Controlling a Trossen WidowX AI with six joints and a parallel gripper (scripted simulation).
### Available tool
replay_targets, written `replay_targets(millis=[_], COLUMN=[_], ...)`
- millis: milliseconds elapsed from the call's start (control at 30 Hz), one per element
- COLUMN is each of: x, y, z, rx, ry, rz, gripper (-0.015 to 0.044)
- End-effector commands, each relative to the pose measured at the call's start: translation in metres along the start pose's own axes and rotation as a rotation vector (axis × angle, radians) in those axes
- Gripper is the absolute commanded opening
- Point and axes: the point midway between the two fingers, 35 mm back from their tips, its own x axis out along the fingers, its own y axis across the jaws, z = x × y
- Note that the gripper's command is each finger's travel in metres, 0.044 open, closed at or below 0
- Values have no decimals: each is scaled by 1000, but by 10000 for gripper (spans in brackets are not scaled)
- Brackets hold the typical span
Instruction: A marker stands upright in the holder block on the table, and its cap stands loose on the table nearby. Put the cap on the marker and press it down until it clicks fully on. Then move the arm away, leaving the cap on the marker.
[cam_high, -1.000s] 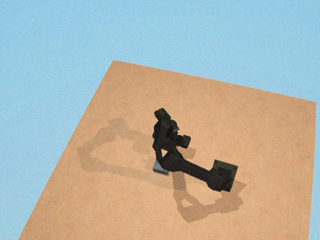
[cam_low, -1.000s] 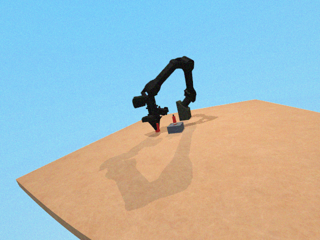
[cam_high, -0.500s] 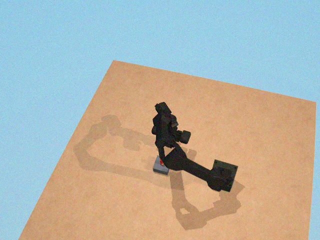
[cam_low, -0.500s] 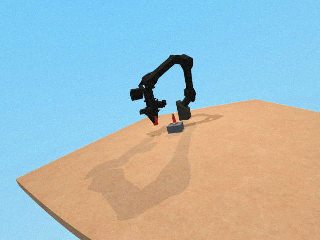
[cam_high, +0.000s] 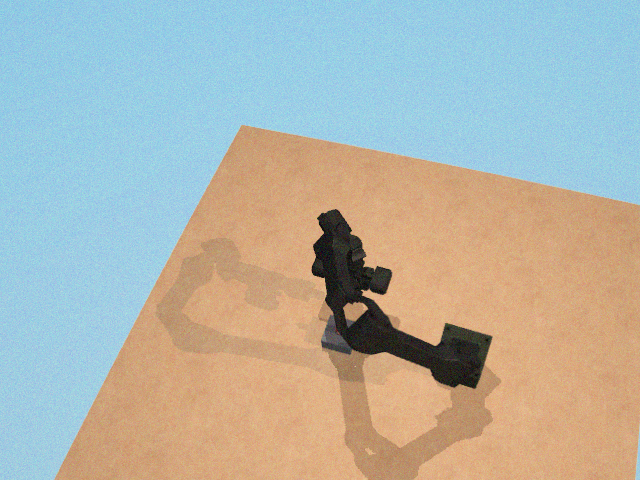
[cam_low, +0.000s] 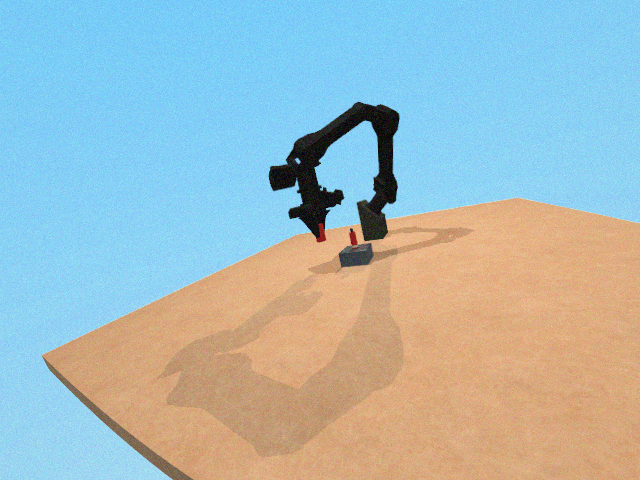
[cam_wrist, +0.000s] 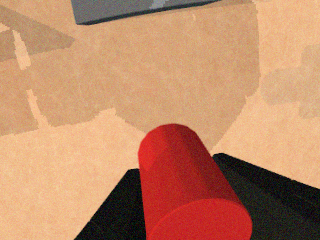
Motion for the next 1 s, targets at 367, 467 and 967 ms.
replay_targets(millis=[367,467,967], x=[-25,-29,-42], y=[-5,-5,-2], z=[52,63,99], rx=[4,4,4], ry=[-2,-3,-5], rz=[-3,-3,-2], gripper=[0,0,0])
